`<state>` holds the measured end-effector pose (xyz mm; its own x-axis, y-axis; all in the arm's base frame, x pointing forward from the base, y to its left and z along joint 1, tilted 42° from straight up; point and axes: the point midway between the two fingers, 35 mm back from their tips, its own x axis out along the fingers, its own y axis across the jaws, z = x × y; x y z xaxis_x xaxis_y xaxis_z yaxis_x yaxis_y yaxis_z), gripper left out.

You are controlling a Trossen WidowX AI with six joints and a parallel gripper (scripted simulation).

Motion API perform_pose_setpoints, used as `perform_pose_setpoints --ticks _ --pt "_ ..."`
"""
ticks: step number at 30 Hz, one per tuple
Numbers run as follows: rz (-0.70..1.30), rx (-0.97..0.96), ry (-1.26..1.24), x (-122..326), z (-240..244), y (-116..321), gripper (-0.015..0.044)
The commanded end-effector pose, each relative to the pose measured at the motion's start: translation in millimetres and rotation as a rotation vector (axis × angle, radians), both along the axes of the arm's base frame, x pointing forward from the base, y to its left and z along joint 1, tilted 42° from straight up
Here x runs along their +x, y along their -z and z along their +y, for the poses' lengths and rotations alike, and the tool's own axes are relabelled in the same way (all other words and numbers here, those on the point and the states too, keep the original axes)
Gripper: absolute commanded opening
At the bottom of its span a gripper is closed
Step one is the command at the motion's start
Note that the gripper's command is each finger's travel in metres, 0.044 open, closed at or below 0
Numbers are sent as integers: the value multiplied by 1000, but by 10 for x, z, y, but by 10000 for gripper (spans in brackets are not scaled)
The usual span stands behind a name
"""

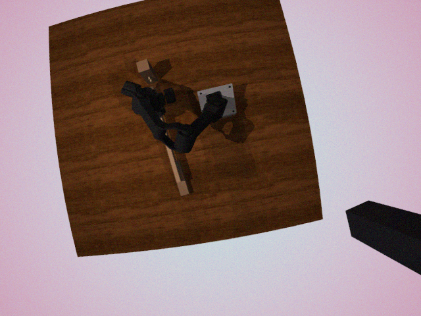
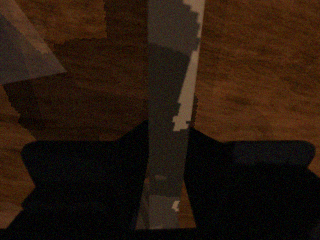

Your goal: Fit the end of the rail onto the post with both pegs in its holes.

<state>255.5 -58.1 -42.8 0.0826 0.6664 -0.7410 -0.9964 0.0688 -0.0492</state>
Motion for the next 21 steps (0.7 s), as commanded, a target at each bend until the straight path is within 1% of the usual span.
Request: perform_pose_setpoints --ticks 1,21 --pt "-3 -5 2 10 -33 2 0" --pt "-4 -5 2 8 -76 46 0"
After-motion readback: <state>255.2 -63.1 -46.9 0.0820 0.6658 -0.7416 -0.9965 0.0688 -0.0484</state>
